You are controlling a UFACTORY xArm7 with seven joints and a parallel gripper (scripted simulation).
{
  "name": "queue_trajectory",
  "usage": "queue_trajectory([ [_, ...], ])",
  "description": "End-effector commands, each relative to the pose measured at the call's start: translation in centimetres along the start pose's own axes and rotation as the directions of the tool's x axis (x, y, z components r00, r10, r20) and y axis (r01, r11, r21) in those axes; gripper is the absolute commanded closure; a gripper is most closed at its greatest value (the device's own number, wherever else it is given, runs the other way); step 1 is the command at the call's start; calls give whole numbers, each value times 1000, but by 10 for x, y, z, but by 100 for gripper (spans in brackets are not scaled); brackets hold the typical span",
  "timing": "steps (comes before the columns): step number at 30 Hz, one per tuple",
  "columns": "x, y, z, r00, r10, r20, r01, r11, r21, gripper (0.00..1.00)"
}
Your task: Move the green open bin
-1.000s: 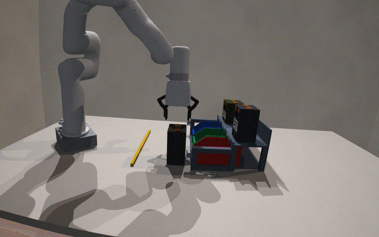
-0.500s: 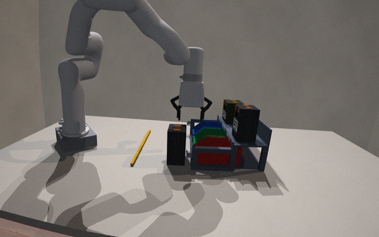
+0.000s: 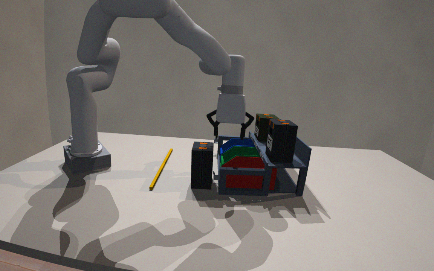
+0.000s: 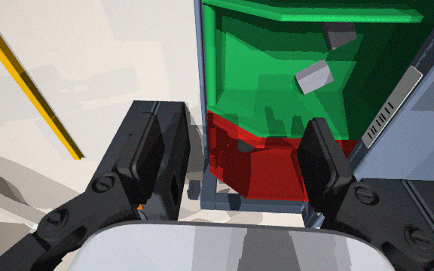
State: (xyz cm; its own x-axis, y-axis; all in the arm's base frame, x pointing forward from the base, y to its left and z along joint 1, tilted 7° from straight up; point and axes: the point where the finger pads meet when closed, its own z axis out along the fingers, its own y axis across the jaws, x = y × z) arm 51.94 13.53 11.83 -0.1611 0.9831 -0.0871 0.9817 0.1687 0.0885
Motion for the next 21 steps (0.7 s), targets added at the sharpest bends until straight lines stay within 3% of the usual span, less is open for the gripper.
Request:
queue_trajectory([
  [1,1,3,-2,1000,-2,1,2,1000,-2,0],
  [21,1,-7,-2,1000,-2,1,2,1000,-2,0],
])
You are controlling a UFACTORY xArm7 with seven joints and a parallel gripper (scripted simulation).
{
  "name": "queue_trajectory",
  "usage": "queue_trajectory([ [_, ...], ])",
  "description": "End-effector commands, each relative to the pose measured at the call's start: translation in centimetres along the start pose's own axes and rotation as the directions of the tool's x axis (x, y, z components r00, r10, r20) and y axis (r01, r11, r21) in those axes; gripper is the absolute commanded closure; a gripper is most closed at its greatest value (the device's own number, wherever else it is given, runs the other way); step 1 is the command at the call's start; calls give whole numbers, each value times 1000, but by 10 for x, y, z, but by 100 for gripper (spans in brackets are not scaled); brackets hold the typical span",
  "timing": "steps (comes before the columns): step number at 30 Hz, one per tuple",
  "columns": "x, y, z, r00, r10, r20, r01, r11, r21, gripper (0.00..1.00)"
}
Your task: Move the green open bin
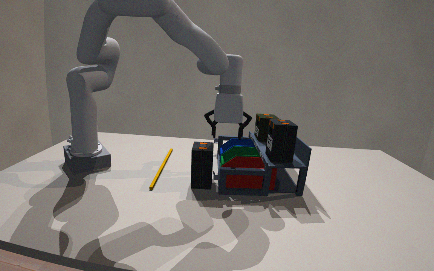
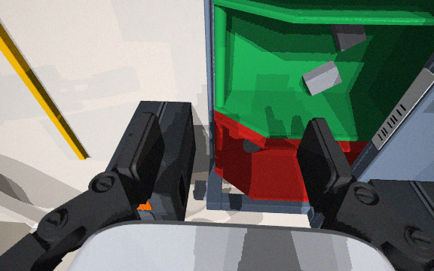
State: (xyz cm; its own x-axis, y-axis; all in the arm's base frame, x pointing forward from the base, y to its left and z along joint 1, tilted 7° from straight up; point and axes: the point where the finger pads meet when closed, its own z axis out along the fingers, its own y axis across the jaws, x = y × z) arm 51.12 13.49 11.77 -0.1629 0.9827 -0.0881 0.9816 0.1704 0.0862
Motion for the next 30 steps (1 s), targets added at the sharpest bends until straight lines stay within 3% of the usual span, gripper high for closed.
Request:
queue_trajectory([
  [1,0,1,-2,1000,0,0,0,1000,-5,0],
  [30,0,-6,-2,1000,0,0,0,1000,-5,0],
])
